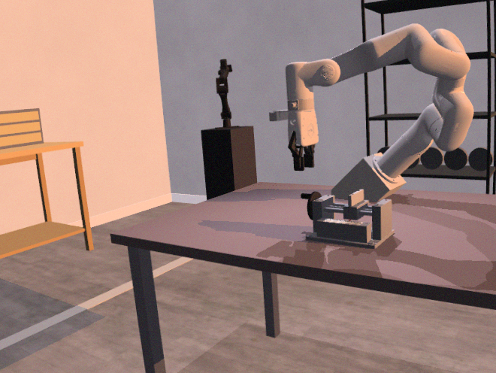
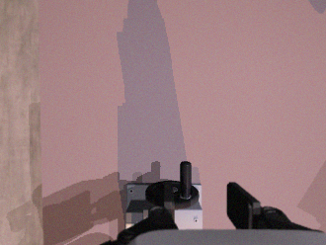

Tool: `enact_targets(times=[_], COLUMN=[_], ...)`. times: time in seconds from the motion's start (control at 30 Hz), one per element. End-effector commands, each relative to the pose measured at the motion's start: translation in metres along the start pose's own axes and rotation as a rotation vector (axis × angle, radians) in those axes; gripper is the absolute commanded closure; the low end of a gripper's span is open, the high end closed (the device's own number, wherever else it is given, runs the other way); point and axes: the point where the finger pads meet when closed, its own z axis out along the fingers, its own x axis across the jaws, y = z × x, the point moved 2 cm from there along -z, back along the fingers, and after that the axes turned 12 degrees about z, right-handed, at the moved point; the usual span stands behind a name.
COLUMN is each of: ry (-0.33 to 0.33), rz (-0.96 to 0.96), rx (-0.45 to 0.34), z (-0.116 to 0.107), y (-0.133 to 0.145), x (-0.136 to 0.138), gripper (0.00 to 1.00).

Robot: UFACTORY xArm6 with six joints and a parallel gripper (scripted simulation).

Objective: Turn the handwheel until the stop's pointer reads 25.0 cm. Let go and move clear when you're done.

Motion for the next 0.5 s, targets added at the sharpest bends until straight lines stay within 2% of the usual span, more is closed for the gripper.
enact_targets(times=[0.0, 0.27, 0.37, 0.47], ry=[-0.004, -0.004, -0.004, -0.004], rz=[-0.002, -0.002, -0.002, -0.002], rx=[0.002, 0.002, 0.002, 0.002], z=[-0.003, -0.003, -0.003, -0.003], y=[0.0, 0.005, 0.021, 0.05], x=[-0.001, -0.001, -0.001, -0.001], gripper=[0.43, 0.43, 0.43, 0.43])
